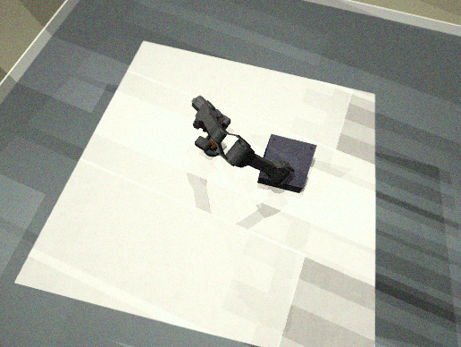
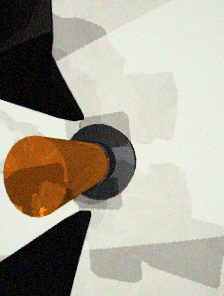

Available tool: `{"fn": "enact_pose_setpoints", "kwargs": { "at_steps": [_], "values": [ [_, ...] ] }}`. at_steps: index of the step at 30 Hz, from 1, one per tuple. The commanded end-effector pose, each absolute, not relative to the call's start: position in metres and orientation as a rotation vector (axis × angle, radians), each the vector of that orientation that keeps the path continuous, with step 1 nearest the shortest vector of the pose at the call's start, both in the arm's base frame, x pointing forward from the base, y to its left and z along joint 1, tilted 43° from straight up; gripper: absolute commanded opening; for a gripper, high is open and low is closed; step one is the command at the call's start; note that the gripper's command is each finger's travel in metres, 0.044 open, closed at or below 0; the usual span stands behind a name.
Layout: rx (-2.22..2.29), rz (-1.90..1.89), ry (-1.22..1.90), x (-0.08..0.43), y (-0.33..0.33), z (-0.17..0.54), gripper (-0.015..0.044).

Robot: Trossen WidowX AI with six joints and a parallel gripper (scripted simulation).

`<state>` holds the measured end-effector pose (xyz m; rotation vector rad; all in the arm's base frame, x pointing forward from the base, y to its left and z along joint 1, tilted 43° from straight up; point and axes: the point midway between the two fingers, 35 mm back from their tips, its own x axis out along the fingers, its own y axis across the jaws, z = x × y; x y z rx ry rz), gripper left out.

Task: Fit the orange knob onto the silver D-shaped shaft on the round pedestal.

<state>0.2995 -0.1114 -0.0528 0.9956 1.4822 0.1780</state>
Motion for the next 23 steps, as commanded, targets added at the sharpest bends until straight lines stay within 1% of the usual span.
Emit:
{"fn": "enact_pose_setpoints", "kwargs": {
  "at_steps": [1,8,14,23],
  "values": [
    [0.995,0.178,1.482,0.299,-0.112,-0.053,0.0440],
    [0.994,0.176,1.482,0.299,-0.119,-0.046,0.0440],
    [0.993,0.173,1.484,0.285,-0.174,0.016,0.0440],
    [0.993,0.173,1.484,0.285,-0.178,0.016,0.0440]
  ]
}}
